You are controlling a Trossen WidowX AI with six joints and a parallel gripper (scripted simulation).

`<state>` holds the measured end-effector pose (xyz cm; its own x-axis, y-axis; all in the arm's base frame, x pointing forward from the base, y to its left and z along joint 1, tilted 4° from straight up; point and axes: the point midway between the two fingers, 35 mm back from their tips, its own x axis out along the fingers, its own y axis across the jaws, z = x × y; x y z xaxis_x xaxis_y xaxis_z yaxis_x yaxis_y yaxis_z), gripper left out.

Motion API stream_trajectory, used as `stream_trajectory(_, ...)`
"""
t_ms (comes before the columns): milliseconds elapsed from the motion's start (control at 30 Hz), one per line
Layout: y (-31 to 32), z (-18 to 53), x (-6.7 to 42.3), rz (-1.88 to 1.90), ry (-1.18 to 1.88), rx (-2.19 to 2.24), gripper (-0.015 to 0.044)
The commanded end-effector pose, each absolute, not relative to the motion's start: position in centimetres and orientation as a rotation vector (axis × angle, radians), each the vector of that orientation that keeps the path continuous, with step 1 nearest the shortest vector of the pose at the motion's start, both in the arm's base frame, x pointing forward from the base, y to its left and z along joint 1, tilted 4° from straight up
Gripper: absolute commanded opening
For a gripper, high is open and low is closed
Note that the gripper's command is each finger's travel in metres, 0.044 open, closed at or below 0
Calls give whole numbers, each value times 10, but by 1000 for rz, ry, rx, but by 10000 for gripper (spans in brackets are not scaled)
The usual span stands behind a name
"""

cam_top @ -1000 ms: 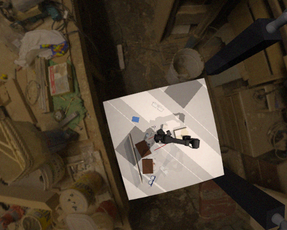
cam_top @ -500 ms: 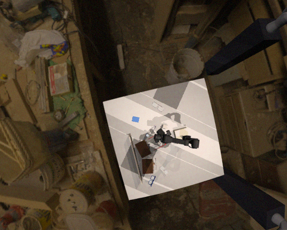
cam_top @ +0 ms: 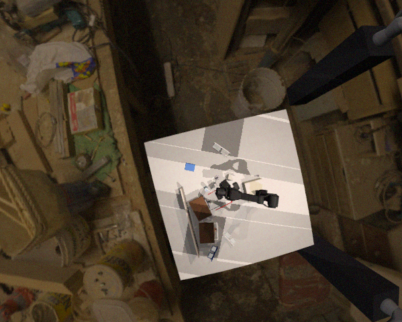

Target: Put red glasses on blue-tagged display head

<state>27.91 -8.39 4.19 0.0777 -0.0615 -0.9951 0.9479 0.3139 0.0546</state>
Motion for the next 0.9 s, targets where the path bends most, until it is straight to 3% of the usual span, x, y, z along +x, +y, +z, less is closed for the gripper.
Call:
stream_trajectory(0,-82,36,277,-961,1256,953,0)
stream_trajectory(867,-80,31,277,-961,1256,953,0)
